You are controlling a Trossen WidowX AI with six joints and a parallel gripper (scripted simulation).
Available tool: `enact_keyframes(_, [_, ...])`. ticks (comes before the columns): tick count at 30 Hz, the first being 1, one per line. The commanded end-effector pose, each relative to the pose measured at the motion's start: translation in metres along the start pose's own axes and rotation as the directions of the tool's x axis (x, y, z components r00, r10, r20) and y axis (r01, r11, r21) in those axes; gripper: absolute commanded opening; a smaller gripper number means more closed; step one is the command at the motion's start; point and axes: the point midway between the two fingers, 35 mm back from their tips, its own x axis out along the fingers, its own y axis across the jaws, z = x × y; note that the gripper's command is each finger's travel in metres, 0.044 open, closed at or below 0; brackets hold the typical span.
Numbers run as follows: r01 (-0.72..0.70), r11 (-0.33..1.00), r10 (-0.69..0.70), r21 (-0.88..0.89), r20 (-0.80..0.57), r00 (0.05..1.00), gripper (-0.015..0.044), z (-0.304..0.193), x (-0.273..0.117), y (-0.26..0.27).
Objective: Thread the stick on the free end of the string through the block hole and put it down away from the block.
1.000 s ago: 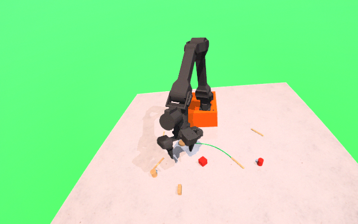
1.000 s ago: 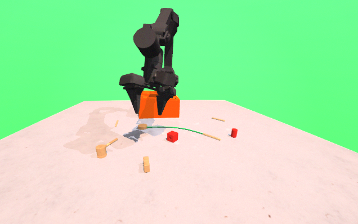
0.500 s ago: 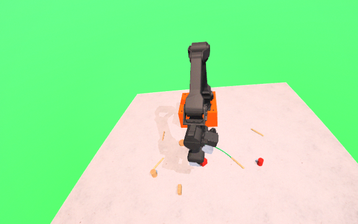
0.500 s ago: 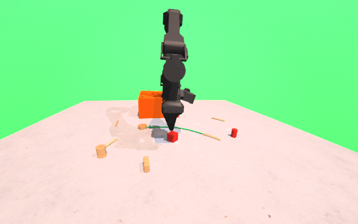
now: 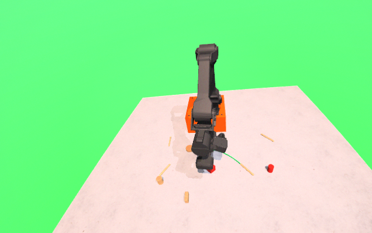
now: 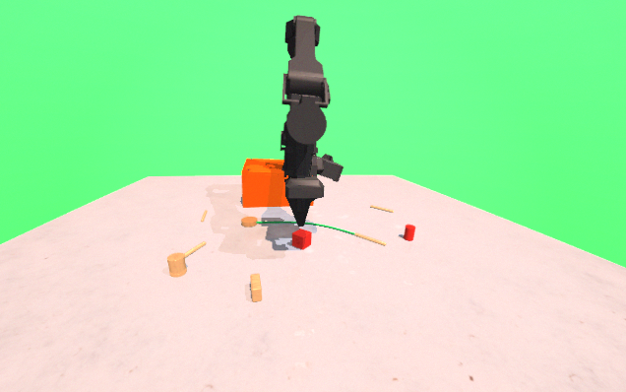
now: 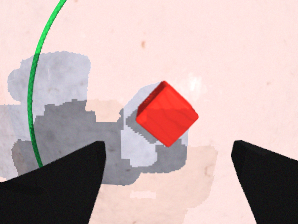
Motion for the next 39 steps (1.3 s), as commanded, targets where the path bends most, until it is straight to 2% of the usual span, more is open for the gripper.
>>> enact_keyframes(1, [-0.001,1.000,0.001,-0.004,-0.003,1.000,0.0237,-0.0003,-0.0001,0.0001])
enact_keyframes(12, [0.000,1.000,0.000,0.000,0.000,1.000,0.0237,0.0000,0.0000,0.0000])
enact_keyframes(21, [0.000,1.000,0.000,0.000,0.000,1.000,0.0000,0.0000,0.0000,0.0000])
enact_keyframes(39, [0.000,1.000,0.000,0.000,0.000,1.000,0.0000,0.0000,0.0000,0.0000])
